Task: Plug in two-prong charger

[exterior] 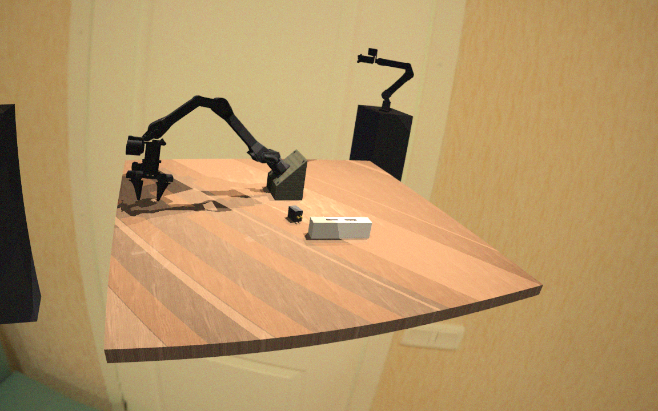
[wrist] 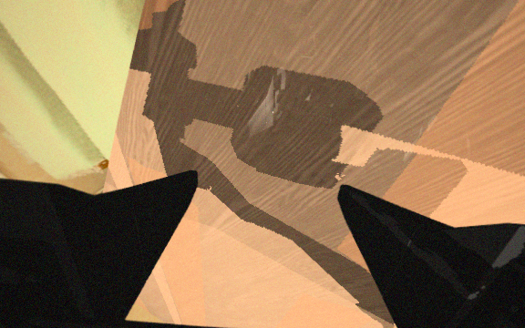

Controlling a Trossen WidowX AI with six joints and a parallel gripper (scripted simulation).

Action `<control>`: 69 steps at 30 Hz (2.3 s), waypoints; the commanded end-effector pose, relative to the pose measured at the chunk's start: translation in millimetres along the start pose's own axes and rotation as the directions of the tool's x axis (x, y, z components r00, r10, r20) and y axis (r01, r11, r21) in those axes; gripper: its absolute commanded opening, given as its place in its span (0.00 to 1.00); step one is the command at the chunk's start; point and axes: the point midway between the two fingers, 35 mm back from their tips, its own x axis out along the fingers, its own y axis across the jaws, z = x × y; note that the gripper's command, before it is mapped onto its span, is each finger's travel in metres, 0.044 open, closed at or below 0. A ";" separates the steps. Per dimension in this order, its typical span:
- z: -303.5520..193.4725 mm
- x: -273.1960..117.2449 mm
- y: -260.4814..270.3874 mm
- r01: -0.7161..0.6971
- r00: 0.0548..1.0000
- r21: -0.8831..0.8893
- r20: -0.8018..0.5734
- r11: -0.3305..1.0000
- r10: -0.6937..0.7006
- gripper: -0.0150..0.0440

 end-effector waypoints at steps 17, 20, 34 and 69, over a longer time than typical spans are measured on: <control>-98.1 29.7 6.9 0.004 0.985 -0.189 -0.171 0.982 -0.037 1.00; -112.1 33.5 5.8 0.007 0.981 -0.230 -0.188 0.973 -0.052 1.00; -181.0 43.9 6.8 -0.030 0.954 -0.363 -0.289 0.931 -0.082 1.00; -340.9 53.9 -92.8 0.011 0.851 -0.842 -0.276 0.539 -0.448 1.00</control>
